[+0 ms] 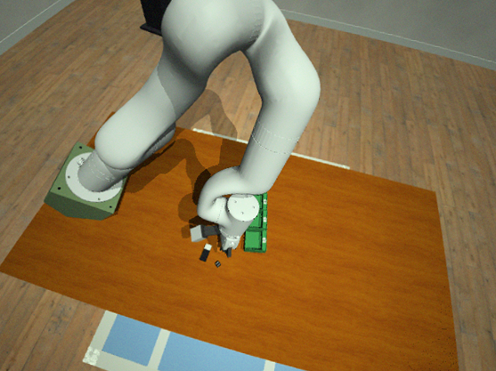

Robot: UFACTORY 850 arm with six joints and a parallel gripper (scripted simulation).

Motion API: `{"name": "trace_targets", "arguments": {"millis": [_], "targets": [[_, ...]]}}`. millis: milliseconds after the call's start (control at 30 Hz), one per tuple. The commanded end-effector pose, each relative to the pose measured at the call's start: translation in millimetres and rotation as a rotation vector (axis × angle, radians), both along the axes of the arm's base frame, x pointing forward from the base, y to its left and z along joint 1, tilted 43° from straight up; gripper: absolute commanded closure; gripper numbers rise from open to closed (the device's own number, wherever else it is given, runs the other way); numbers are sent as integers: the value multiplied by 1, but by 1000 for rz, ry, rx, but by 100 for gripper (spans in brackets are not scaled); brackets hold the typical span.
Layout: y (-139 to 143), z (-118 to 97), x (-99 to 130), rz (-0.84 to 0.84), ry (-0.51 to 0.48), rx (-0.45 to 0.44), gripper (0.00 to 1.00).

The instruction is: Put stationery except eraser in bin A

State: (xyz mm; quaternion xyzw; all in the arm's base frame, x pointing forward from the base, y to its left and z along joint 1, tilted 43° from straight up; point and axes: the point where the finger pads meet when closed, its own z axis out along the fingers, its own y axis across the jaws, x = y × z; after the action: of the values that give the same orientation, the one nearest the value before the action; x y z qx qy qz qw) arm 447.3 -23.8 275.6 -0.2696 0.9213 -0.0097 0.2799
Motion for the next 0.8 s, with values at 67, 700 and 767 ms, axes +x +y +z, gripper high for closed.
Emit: {"name": "trace_targets", "arguments": {"millis": [67,700,767], "targets": [[0,-1,-1,-47,-110,103,44],[0,0,0,-65,-152,142,44],[0,0,0,-65,-152,142,44]]}}
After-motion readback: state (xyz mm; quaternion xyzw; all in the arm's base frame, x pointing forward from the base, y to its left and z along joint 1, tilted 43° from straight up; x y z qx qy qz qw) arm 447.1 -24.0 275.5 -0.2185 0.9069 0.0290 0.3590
